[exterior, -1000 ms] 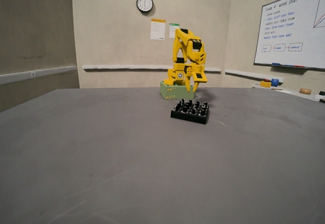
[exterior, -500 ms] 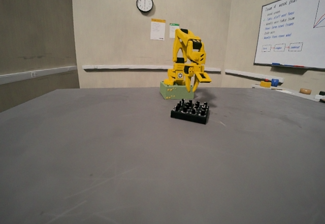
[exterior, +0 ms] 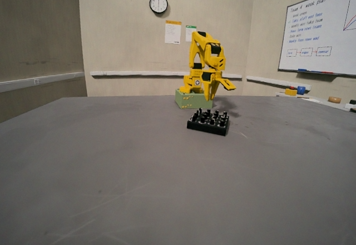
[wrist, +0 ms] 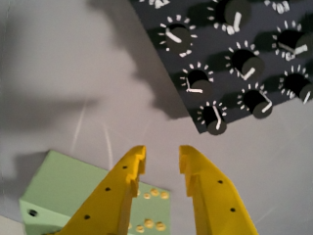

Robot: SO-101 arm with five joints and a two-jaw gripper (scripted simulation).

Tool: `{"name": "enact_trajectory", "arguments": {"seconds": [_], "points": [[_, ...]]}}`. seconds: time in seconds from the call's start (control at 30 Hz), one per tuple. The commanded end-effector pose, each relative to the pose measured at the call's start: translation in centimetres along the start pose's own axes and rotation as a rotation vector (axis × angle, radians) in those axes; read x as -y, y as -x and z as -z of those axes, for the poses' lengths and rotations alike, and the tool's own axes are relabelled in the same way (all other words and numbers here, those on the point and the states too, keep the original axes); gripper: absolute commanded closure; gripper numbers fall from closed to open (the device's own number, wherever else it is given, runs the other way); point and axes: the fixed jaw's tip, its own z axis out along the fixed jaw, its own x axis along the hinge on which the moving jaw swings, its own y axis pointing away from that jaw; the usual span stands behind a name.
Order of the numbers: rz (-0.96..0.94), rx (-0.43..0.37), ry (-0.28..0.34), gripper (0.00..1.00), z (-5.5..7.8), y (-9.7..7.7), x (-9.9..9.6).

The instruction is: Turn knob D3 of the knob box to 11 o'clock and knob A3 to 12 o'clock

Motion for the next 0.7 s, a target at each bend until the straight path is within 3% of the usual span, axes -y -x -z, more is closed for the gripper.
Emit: {"name": "enact_trajectory", "arguments": {"seconds": [0.0, 0.27, 0.67], "points": [[0.143, 0.007, -0.003, 0.91, 0.02, -0.15, -0.17], [0.366, 0.007, -0.004, 0.91, 0.01, -0.33, -0.10], [0.852, 0.006, -0.005, 0.91, 0.01, -0.65, 0.16]]}}
